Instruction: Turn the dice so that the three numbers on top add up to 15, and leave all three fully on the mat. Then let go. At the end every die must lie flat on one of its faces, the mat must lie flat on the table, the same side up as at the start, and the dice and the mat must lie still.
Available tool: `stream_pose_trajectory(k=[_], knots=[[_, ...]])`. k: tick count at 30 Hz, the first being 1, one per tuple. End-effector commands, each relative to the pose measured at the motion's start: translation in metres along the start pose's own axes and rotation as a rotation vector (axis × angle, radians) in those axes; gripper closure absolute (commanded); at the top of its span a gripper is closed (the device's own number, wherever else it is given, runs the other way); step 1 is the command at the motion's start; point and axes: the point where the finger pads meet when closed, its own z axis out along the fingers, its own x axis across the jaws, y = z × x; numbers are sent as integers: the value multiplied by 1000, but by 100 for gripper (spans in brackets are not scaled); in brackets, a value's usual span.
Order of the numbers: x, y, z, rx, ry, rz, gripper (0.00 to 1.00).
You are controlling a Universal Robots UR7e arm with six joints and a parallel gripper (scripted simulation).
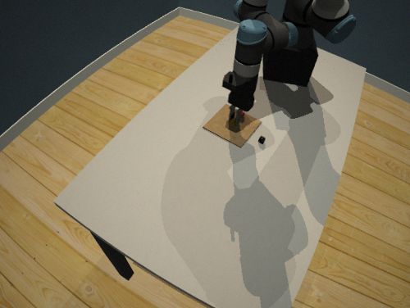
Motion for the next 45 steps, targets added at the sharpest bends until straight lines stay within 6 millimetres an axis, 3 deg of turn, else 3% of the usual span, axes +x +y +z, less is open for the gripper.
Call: stream_pose_trajectory(k=[1, 22, 23, 28, 32, 36, 37, 45], knots=[[0, -2, 0, 2, 1, -2, 66], [0, -2, 0, 2, 1, -2, 66], [0, -2, 0, 2, 1, -2, 60], [0, -2, 0, 2, 1, -2, 54], [0, -2, 0, 2, 1, -2, 42], [0, -2, 0, 2, 1, -2, 42], [0, -2, 0, 2, 1, -2, 36], [0, -2, 0, 2, 1, -2, 36]])
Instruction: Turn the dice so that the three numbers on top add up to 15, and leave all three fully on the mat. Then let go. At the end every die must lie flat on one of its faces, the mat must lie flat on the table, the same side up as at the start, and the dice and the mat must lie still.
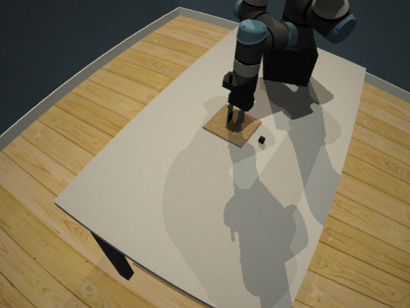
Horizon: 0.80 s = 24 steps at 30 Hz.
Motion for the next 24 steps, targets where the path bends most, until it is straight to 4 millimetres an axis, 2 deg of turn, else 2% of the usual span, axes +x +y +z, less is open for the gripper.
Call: stream_pose_trajectory(k=[1, 11, 24], knots=[[0, -2, 0, 2, 1, -2, 36], [0, -2, -4, 2, 1, -2, 36], [0, -2, -29, 2, 1, -2, 36]])
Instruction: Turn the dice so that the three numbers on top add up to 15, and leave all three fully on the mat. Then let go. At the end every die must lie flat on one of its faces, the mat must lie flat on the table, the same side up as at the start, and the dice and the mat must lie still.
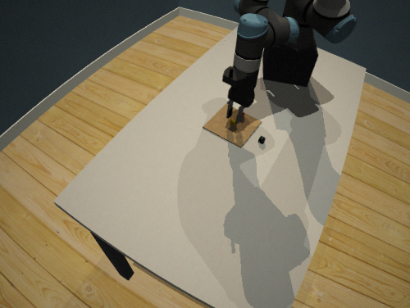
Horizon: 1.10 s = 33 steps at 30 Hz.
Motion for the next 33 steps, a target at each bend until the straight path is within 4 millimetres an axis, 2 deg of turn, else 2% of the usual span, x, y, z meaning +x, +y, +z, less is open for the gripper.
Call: stream_pose_trajectory(k=[1, 15, 31, 32, 33], knots=[[0, 2, -13, -6, -2, 1, 36], [0, 2, -57, -6, -2, 1, 36], [0, 2, -71, -6, -2, 1, 36], [0, 2, -71, -6, -2, 1, 0], [0, 2, -71, -6, -2, 1, 0]])
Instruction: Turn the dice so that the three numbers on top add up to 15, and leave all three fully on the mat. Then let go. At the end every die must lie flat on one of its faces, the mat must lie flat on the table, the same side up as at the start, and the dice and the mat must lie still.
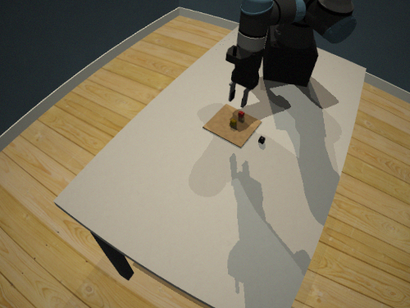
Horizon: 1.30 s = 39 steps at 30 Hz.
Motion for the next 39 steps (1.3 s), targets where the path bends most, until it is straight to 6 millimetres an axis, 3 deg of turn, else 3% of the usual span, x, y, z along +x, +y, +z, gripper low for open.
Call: stream_pose_trajectory(k=[1, 23, 27, 33, 35, 39], knots=[[1, -2, -3, 1, 0, 1, 0], [-1, -2, -2, 1, 0, 1, 0], [-21, -5, 2, 0, 0, -1, 0], [-76, -7, 12, 0, 0, -7, 0], [-76, -7, 12, 0, 0, -7, 0], [-102, -5, 17, 1, 0, -10, 0]])
